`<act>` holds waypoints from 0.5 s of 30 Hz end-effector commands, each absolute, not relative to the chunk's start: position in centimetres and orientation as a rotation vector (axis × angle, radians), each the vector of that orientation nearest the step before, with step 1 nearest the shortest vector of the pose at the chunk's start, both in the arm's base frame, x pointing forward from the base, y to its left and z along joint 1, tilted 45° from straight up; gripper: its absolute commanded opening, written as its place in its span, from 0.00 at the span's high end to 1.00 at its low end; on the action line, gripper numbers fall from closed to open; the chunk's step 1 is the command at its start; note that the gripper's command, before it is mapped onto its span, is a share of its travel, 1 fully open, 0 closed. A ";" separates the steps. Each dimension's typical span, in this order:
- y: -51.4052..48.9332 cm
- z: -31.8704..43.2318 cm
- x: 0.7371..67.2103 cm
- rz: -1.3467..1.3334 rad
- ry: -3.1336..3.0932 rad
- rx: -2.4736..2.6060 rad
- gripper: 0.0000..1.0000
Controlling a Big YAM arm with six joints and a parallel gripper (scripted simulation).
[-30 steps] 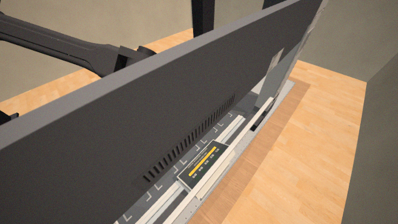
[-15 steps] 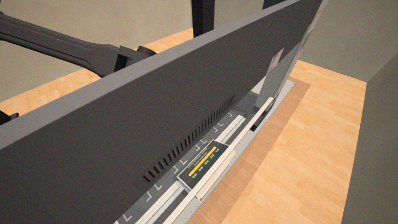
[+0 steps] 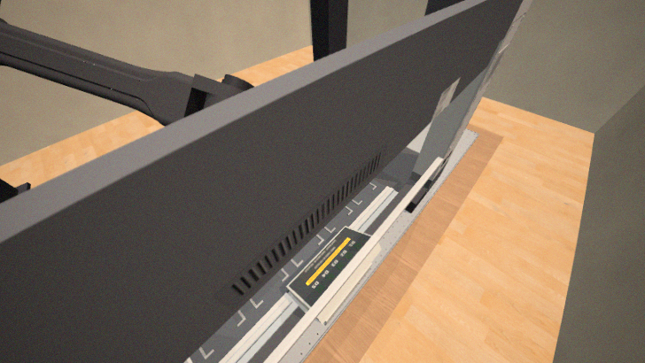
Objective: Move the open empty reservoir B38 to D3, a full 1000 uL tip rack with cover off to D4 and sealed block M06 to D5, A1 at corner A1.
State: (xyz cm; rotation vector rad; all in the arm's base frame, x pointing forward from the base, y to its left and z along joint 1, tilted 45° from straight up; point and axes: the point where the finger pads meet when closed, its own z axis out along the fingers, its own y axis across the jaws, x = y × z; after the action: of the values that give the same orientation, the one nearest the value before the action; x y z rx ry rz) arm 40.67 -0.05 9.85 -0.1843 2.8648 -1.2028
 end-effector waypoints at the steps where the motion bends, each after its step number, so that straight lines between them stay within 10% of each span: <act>1: 1.0 12.1 42.7 -1.157 2.812 -0.171 1.00; 15: 0.8 12.2 42.7 -1.158 2.812 -0.165 1.00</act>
State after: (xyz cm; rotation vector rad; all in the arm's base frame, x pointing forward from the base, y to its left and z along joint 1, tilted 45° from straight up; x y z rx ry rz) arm 40.67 -0.05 9.85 -0.1855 2.8651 -1.2030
